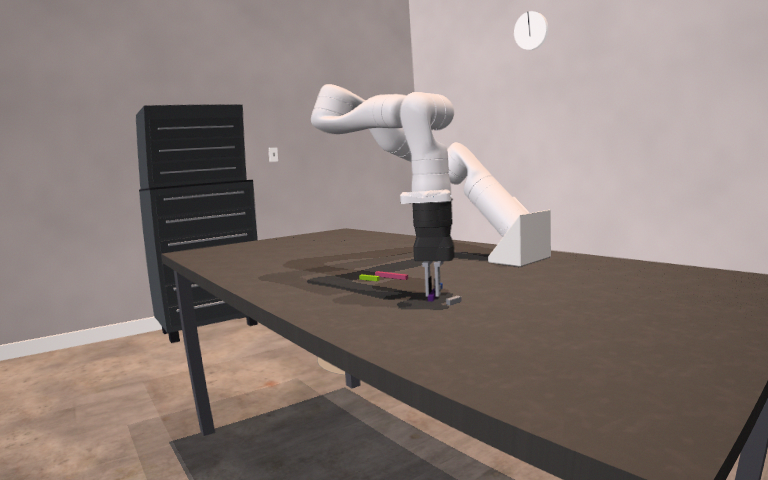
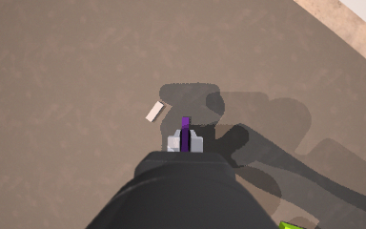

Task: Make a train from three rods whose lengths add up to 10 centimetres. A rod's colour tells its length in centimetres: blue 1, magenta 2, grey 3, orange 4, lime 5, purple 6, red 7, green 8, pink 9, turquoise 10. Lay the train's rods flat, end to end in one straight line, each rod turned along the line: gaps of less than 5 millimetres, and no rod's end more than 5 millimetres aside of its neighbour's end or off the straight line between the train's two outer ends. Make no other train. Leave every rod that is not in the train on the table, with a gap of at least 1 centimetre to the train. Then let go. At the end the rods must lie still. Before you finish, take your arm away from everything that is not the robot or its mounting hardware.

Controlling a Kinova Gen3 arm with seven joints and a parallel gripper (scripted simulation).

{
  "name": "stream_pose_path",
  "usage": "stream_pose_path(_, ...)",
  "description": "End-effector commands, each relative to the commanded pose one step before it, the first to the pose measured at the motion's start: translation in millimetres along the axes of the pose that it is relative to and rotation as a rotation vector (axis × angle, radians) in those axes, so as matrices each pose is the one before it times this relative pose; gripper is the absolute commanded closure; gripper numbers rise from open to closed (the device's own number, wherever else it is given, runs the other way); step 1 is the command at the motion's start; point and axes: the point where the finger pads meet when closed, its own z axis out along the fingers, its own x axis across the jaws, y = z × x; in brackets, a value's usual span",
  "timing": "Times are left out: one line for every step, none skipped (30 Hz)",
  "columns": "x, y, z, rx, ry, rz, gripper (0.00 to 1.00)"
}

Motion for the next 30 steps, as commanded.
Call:
stream_pose_path(-1.08, -0.47, 2.66, 0.00182, -0.00271, 0.00314, 0.76)
stream_pose_path(0.0, 0.0, 0.0, 0.0, 0.0, 0.0, 0.76)
stream_pose_path(0.0, 0.0, 0.0, 0.0, 0.0, 0.0, 0.76)
stream_pose_path(0.0, 0.0, 0.0, 0.0, 0.0, 0.0, 0.76)
stream_pose_path(0.0, 0.0, 0.0, 0.0, 0.0, 0.0, 0.76)
stream_pose_path(0.0, 0.0, 0.0, 0.0, 0.0, 0.0, 0.76)
stream_pose_path(0.0, 0.0, 0.0, 0.0, 0.0, 0.0, 0.76)
stream_pose_path(0.0, 0.0, 0.0, 0.0, 0.0, 0.0, 0.76)
stream_pose_path(0.0, 0.0, 0.0, 0.0, 0.0, 0.0, 0.76)
stream_pose_path(0.0, 0.0, 0.0, 0.0, 0.0, 0.0, 0.76)
stream_pose_path(0.0, 0.0, 0.0, 0.0, 0.0, 0.0, 0.76)
stream_pose_path(0.0, 0.0, 0.0, 0.0, 0.0, 0.0, 0.76)
stream_pose_path(0.0, 0.0, 0.0, 0.0, 0.0, 0.0, 0.76)
stream_pose_path(0.0, 0.0, 0.0, 0.0, 0.0, 0.0, 0.76)
stream_pose_path(0.0, 0.0, 0.0, 0.0, 0.0, 0.0, 0.76)
stream_pose_path(0.0, 0.0, 0.0, 0.0, 0.0, 0.0, 0.76)
stream_pose_path(0.0, 0.0, 0.0, 0.0, 0.0, 0.0, 0.76)
stream_pose_path(0.0, 0.0, 0.0, 0.0, 0.0, 0.0, 0.76)
stream_pose_path(0.0, 0.0, 0.0, 0.0, 0.0, 0.0, 0.76)
stream_pose_path(0.0, 0.0, 0.0, 0.0, 0.0, 0.0, 0.76)
stream_pose_path(0.0, 0.0, 0.0, 0.0, 0.0, 0.0, 0.76)
stream_pose_path(0.0, 0.0, 0.0, 0.0, 0.0, 0.0, 0.76)
stream_pose_path(0.0, 0.0, 0.0, 0.0, 0.0, 0.0, 0.7)
stream_pose_path(0.0, 0.0, 0.0, 0.0, 0.0, 0.0, 0.7)
stream_pose_path(0.0, 0.0, 0.0, 0.0, 0.0, 0.0, 0.7)
stream_pose_path(0.0, 0.0, 0.0, 0.0, 0.0, 0.0, 0.64)
stream_pose_path(0.0, 0.0, 0.0, 0.0, 0.0, 0.0, 0.64)
stream_pose_path(0.0, 0.0, 0.0, 0.0, 0.0, 0.0, 0.64)
stream_pose_path(0.0, 0.0, 0.0, 0.0, 0.0, 0.0, 0.64)
stream_pose_path(0.0, 0.0, 0.0, 0.0, 0.0, 0.0, 0.64)
